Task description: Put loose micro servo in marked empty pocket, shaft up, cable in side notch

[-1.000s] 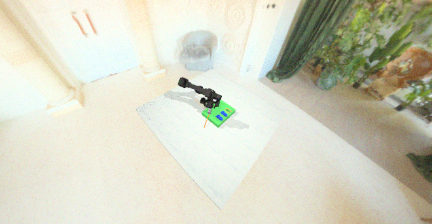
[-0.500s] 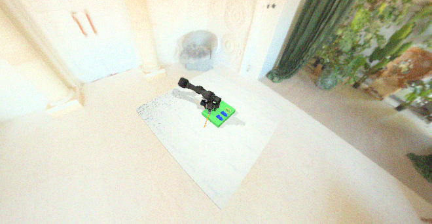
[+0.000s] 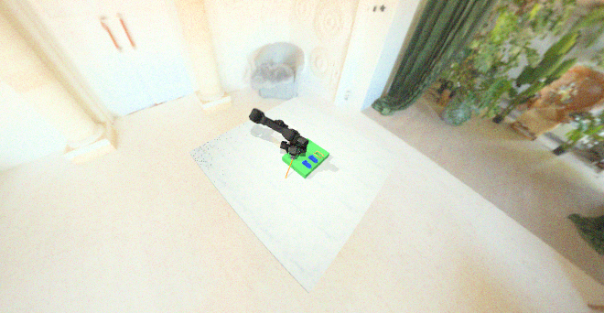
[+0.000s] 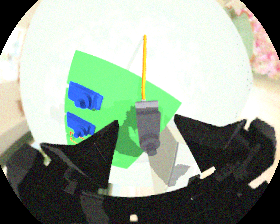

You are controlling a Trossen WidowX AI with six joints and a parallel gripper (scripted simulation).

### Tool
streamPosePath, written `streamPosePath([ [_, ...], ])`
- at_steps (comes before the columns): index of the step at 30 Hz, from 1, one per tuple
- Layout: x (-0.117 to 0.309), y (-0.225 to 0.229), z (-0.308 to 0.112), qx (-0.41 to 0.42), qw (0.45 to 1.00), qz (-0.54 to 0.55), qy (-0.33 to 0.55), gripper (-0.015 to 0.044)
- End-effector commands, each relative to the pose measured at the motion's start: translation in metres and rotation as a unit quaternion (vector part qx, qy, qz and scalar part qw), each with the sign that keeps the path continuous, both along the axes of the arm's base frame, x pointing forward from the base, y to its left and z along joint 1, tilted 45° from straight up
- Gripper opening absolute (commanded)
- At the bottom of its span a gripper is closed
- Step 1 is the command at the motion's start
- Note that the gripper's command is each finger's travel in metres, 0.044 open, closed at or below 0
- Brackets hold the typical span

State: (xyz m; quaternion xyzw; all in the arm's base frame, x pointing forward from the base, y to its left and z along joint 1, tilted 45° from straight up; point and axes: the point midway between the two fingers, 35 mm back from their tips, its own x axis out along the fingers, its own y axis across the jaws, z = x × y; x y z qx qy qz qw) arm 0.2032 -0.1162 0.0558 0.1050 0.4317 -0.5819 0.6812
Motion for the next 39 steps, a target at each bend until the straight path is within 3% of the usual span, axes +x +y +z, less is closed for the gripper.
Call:
streamPosePath([
  [1, -0.001, -0.001, -0.001, -0.002, 1.0, 0.002, 0.003, 0.0309],
  [8, -0.001, -0.001, -0.001, -0.002, 1.0, 0.002, 0.003, 0.0125],
  [13, -0.001, -0.001, -0.001, -0.002, 1.0, 0.002, 0.003, 0.0092],
  [17, 0.0, 0.005, 0.004, -0.001, 1.0, 0.002, 0.003, 0.0],
  [39, -0.001, 0.021, 0.02, -0.001, 1.0, 0.002, 0.003, 0.0],
])
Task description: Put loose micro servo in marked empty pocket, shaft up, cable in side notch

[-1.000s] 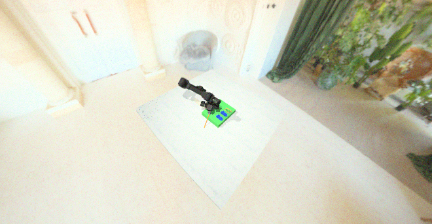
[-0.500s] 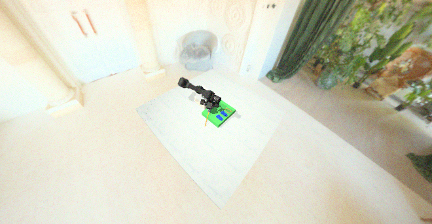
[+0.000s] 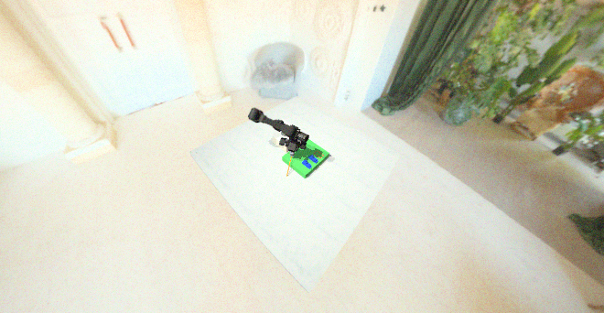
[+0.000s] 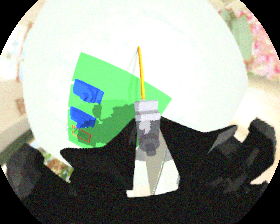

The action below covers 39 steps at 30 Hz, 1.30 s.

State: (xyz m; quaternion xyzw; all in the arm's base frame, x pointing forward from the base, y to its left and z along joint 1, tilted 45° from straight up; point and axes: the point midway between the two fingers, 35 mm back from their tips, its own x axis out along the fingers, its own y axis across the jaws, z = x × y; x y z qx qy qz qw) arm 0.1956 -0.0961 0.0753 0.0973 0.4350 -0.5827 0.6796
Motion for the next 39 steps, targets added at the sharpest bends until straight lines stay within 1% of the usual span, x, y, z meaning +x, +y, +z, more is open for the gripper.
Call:
streamPosePath([
  [1, 0.01, 0.001, 0.0, 0.002, 1.0, -0.001, -0.004, 0.0],
  [6, 0.029, 0.002, -0.002, 0.002, 1.0, -0.001, -0.005, 0.0],
  [12, 0.032, 0.007, -0.007, 0.003, 1.0, -0.001, -0.005, 0.0],
  [39, 0.042, 0.094, -0.093, 0.007, 1.0, 0.0, -0.006, 0.0],
])
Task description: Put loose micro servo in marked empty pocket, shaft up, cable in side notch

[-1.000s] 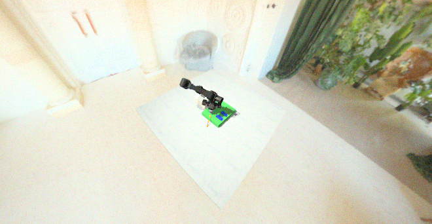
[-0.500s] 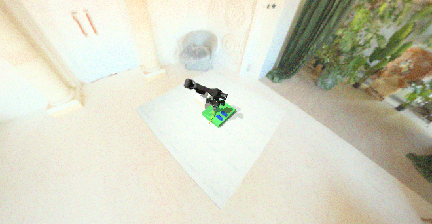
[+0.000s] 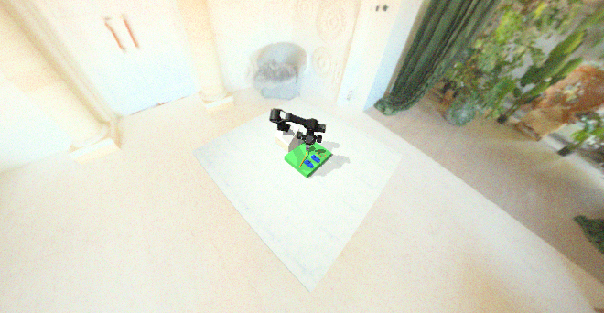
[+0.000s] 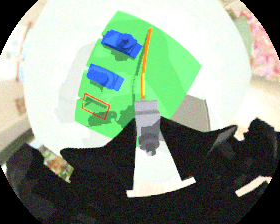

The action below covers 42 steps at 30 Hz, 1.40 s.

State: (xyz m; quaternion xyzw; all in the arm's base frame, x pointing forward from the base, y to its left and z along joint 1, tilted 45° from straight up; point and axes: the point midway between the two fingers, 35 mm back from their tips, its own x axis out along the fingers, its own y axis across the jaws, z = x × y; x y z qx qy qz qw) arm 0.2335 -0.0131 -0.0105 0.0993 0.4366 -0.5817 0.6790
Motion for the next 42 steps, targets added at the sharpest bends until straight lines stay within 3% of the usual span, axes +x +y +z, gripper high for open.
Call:
streamPosePath([
  [1, 0.004, 0.014, -0.011, 0.005, 1.0, 0.0, -0.006, 0.0],
  [16, 0.007, 0.043, -0.039, 0.006, 1.0, 0.019, 0.012, 0.0],
  [29, 0.007, 0.043, -0.039, 0.018, 0.97, 0.175, 0.165, 0.0],
  [42, 0.007, 0.043, -0.039, 0.029, 0.892, 0.325, 0.313, 0.0],
])
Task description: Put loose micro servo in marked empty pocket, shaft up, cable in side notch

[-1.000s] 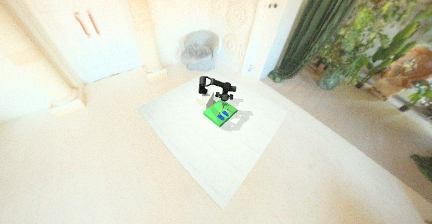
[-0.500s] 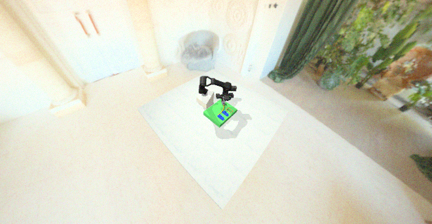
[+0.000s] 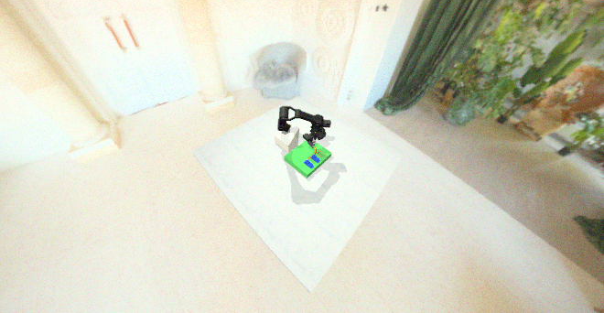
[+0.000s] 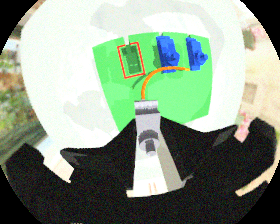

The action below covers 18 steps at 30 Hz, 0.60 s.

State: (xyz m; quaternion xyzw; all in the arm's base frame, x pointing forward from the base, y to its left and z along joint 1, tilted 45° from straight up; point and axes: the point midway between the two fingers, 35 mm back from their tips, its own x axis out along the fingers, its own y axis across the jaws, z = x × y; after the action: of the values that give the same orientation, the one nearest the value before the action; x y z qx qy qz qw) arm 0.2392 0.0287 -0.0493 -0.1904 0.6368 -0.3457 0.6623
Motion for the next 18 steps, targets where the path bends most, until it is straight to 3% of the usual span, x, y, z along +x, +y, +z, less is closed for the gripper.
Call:
streamPosePath([
  [1, 0.001, 0.002, 0.0, 0.006, 0.998, 0.041, 0.039, 0.0],
  [9, 0.005, 0.001, 0.0, 0.006, 0.998, 0.049, 0.047, 0.0],
  [18, 0.04, -0.002, 0.001, 0.006, 0.998, 0.049, 0.046, 0.0],
])
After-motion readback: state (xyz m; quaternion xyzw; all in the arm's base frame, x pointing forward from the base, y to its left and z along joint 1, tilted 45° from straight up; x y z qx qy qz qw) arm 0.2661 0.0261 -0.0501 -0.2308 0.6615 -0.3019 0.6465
